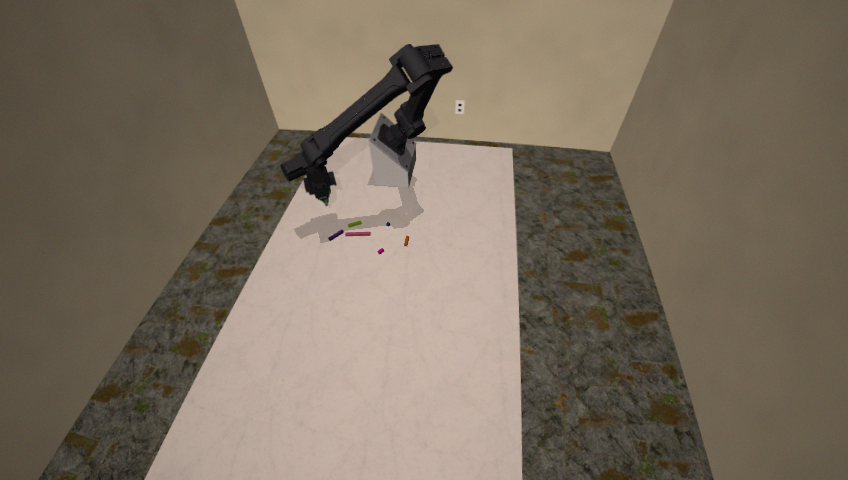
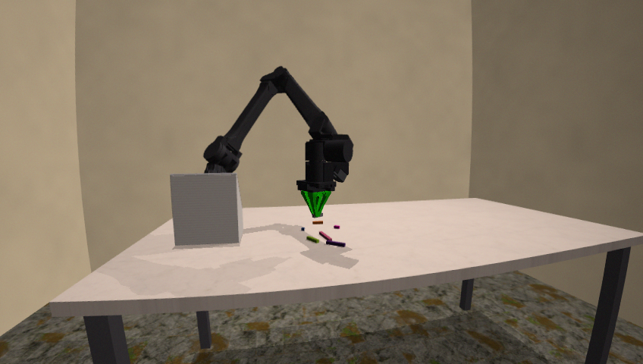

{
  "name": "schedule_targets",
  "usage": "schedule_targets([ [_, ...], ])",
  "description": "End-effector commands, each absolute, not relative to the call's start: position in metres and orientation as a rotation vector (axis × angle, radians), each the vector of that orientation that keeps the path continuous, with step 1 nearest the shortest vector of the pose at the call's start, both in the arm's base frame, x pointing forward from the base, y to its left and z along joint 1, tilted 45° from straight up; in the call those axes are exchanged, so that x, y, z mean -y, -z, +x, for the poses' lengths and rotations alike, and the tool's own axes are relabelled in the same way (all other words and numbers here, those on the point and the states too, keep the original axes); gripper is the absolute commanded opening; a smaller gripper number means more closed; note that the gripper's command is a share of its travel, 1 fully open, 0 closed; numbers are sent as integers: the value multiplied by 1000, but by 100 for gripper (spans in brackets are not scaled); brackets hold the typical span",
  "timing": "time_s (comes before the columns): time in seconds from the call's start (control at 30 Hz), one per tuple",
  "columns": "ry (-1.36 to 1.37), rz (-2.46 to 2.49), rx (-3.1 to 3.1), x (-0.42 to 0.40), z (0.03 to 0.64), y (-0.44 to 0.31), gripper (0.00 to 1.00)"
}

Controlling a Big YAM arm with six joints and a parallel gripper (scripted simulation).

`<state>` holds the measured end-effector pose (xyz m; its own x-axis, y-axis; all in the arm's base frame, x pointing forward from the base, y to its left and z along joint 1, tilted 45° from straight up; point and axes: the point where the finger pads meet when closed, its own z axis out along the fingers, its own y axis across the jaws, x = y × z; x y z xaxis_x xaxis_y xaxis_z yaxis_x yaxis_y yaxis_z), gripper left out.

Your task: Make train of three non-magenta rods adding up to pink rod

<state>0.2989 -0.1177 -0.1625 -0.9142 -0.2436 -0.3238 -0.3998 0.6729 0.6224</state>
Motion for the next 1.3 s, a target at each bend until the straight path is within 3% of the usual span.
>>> schedule_targets([
  [0.0, -1037, -510, -2675, 124, 304, 155, 4],
  [0.37, -1077, -196, -2792, 75, 328, 103, 4],
  [0.6, -1097, -133, -2804, 83, 318, 113, 4],
  [0.7, -1110, 23, -2845, 44, 334, 72, 4],
  [1.03, -1135, 163, -2868, 42, 327, 72, 4],
  [1.27, -1170, 409, -2902, -13, 330, 24, 4],
])
